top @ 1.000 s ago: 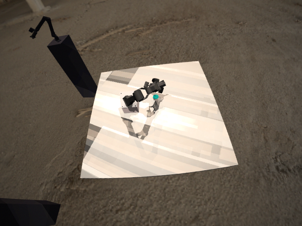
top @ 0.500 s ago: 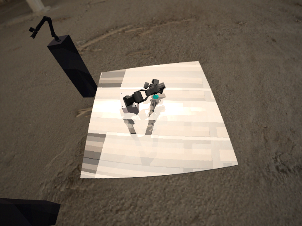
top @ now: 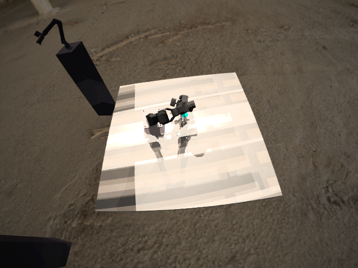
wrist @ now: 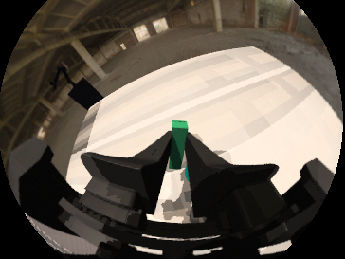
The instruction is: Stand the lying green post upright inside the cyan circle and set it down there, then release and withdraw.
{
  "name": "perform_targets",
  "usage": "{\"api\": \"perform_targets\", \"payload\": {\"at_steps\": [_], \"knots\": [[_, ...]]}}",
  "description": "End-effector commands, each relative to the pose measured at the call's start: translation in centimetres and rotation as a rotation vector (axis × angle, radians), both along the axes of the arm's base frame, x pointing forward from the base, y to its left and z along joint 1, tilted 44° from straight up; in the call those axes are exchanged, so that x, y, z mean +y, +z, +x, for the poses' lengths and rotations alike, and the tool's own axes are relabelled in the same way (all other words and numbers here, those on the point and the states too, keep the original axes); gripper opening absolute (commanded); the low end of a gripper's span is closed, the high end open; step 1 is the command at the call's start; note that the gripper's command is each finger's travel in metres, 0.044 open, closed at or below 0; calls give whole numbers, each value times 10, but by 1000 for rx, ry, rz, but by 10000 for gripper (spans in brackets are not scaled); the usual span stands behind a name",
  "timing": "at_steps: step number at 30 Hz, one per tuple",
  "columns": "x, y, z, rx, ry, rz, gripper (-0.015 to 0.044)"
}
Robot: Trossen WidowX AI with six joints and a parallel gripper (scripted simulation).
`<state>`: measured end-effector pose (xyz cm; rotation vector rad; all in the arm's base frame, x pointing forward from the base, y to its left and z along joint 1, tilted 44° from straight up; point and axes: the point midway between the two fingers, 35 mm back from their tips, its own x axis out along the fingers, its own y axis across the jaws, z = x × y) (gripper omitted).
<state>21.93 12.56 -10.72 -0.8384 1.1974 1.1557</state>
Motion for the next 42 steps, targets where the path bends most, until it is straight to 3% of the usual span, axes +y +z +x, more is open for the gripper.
{"api": "perform_targets", "payload": {"at_steps": [1,42], "knots": [[-1,2,0,-14,5,30,23],[-5,22,2,-192,70,286,23]]}}
